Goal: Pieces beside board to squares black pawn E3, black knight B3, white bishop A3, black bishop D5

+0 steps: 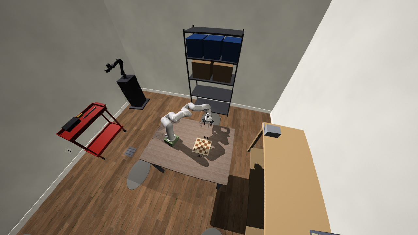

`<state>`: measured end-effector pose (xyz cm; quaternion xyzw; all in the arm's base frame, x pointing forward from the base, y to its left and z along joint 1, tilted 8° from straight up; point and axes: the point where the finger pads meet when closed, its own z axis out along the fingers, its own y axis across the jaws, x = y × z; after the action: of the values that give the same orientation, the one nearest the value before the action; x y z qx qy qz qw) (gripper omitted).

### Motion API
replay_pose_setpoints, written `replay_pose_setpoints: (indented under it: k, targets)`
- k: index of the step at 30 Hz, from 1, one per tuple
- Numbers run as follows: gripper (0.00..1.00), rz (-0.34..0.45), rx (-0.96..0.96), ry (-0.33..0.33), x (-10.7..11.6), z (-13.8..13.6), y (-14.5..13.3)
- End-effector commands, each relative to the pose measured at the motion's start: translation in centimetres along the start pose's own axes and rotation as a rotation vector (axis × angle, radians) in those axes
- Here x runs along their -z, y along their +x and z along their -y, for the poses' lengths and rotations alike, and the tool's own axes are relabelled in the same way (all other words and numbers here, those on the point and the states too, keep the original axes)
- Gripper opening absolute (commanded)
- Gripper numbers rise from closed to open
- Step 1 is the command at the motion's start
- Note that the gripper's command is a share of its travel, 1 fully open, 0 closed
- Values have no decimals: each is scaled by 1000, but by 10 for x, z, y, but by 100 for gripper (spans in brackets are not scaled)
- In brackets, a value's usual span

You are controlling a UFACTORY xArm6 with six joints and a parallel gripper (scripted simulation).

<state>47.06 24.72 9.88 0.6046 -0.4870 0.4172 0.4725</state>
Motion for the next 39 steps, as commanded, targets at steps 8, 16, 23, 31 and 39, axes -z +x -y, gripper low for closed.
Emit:
replay_pose_setpoints:
  k: [8, 16, 23, 31, 39]
  targets:
    - [100, 3, -3, 1, 1, 0, 2]
    - [100, 3, -3, 1, 1, 0, 2]
    - [100, 3, -3, 1, 1, 0, 2]
    - [100, 3, -3, 1, 1, 0, 2]
    - [100, 3, -3, 1, 3, -5, 27]
